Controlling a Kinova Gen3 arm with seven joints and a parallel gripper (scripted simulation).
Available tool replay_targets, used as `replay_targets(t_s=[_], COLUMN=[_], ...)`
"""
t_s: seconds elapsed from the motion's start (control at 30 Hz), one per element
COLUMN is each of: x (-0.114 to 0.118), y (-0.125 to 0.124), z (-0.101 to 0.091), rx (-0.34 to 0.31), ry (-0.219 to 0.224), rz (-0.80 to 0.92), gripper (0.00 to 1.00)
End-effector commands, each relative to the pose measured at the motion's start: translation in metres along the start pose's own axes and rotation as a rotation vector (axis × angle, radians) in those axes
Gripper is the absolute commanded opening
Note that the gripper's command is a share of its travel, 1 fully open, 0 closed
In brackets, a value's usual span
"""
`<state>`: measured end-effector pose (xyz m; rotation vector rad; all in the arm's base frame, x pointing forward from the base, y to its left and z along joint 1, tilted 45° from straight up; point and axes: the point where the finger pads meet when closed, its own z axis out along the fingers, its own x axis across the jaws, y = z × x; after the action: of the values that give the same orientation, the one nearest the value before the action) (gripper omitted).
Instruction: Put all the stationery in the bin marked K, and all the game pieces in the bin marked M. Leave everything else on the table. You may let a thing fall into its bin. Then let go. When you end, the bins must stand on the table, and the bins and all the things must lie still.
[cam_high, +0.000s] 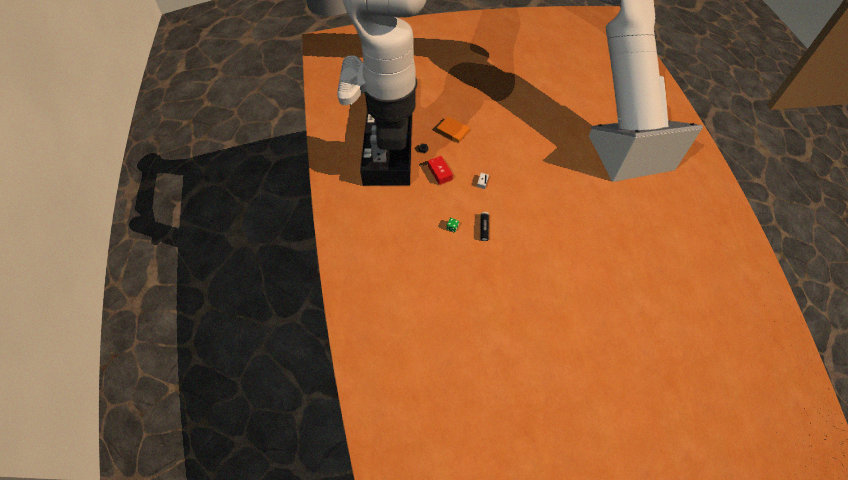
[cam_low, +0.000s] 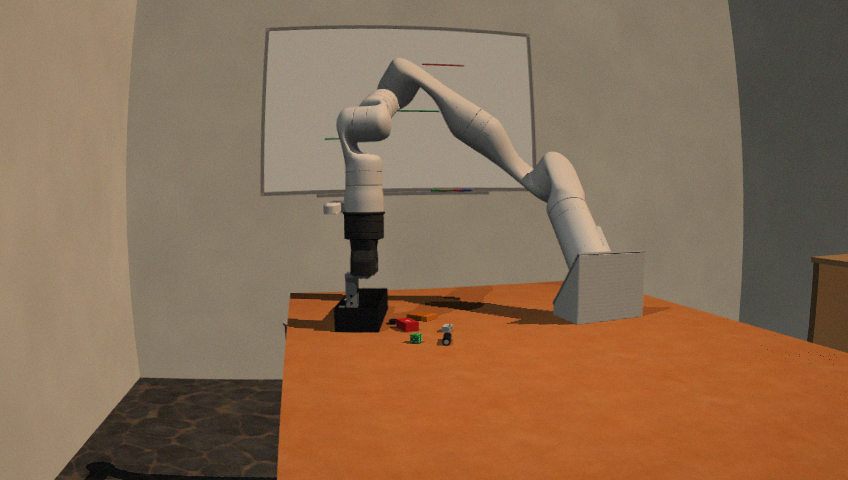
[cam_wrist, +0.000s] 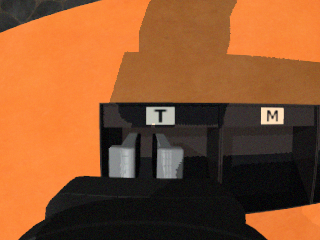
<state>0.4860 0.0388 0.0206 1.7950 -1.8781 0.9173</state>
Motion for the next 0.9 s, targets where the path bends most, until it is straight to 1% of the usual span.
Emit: replay_targets(t_s=[0.0,0.23,0.87], x=[0.001,0.001,0.001], y=[0.002,0.002,0.002], z=[0.009,0.026,0.026], rx=[-0.006,-0.006,-0.006], ry=[0.004,0.004,0.004], rz=[-0.002,-0.002,-0.002], gripper=[0.31,0.31,0.31])
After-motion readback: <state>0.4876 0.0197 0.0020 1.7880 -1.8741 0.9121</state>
